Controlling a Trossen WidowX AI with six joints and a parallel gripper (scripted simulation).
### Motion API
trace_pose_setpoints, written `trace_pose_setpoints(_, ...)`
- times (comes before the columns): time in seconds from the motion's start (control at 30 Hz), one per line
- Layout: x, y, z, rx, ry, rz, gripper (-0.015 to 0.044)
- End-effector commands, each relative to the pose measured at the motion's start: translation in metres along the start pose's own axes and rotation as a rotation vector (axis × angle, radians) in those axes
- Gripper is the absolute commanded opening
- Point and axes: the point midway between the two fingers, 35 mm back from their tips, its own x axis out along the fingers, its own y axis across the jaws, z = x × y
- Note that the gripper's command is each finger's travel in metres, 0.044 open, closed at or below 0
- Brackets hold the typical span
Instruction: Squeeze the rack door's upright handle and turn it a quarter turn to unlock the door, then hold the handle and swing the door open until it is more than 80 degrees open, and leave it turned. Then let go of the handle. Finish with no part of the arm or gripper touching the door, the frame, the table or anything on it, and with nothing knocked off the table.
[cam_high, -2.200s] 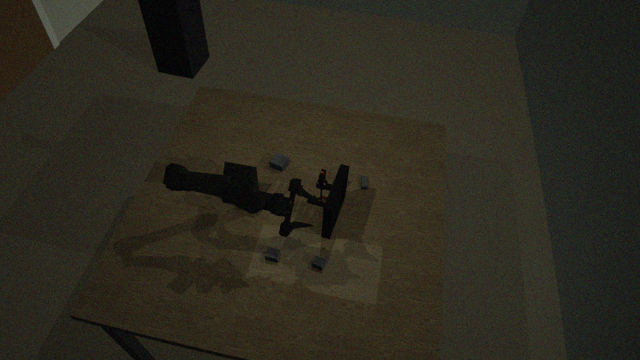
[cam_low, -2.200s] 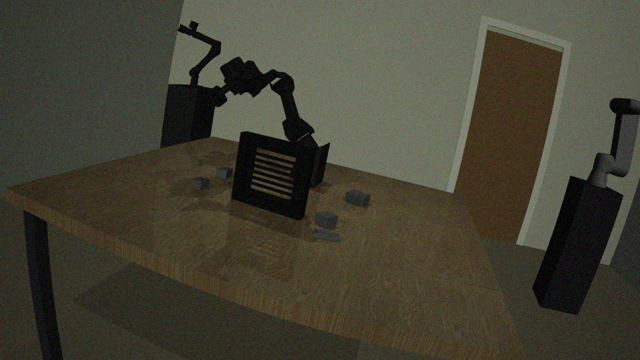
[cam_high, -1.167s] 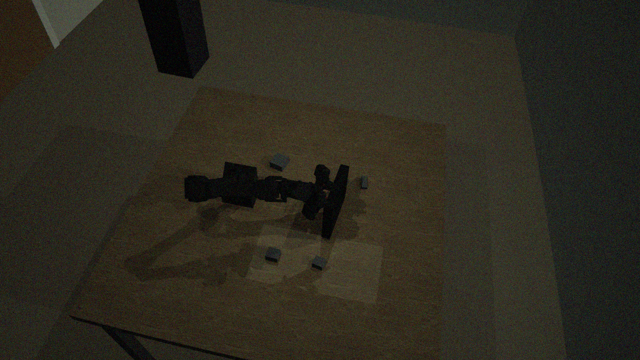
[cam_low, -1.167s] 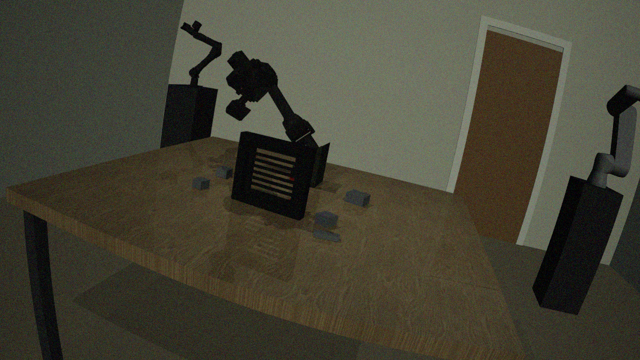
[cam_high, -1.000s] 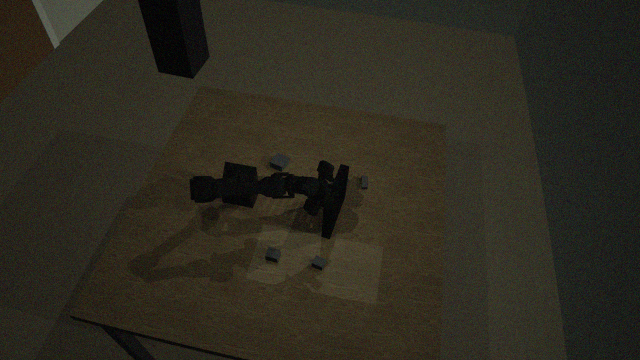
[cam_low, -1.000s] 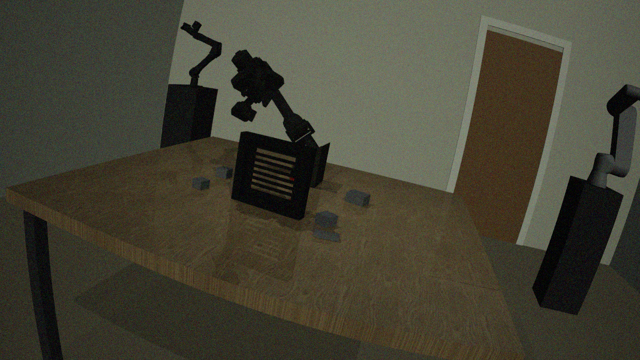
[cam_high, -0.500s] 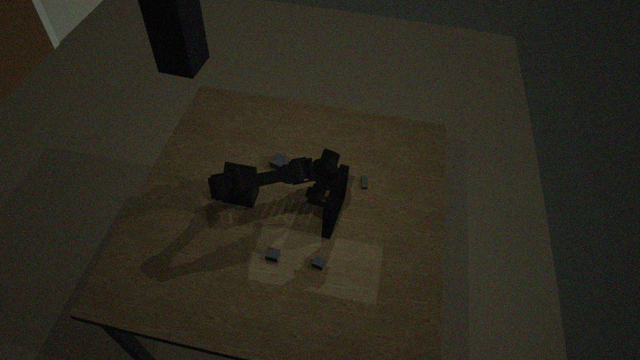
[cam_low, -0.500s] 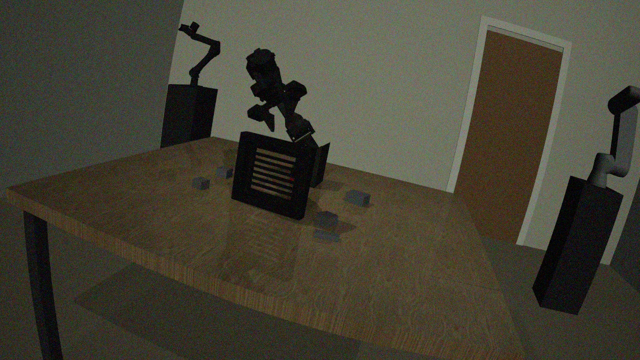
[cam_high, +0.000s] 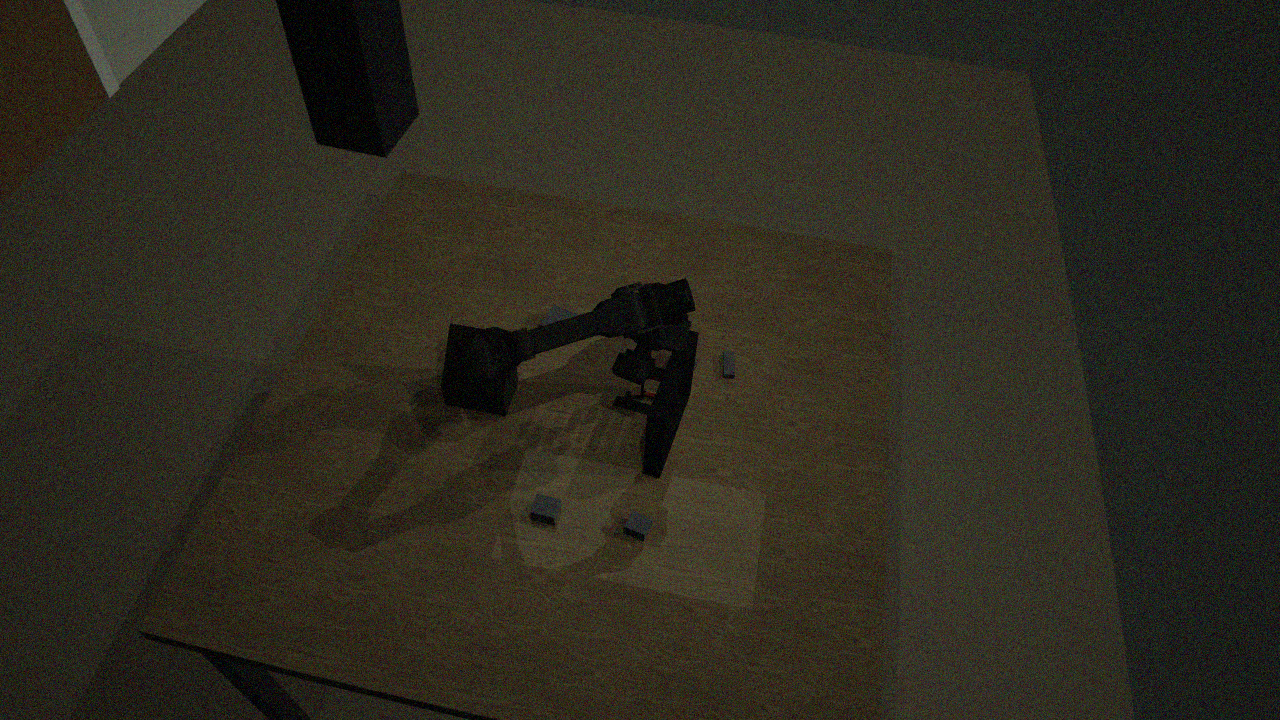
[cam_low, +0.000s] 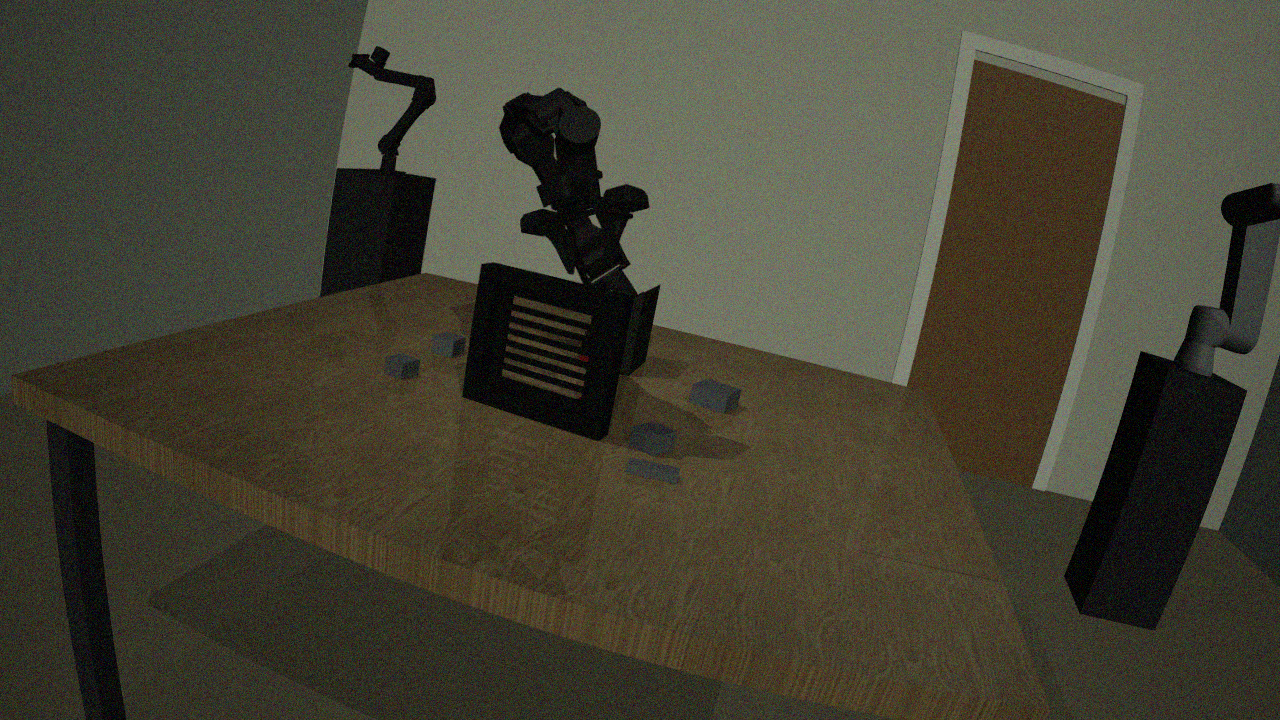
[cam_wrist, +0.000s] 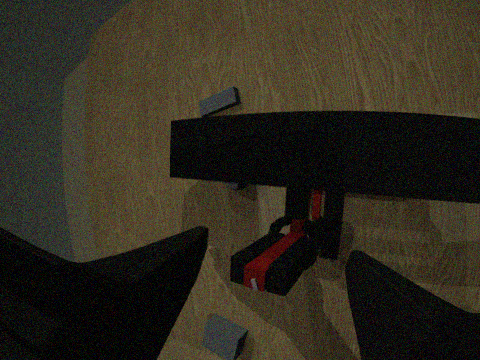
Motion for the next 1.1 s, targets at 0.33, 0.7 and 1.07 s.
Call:
trace_pose_setpoints(0.33,0.013,0.020,-0.024,-0.094,0.115,-0.270,0.0299)
trace_pose_setpoints(0.7,0.015,0.029,-0.035,-0.155,0.141,-0.412,0.0299)
trace_pose_setpoints(1.07,0.027,0.025,-0.035,-0.155,0.141,-0.412,0.0299)
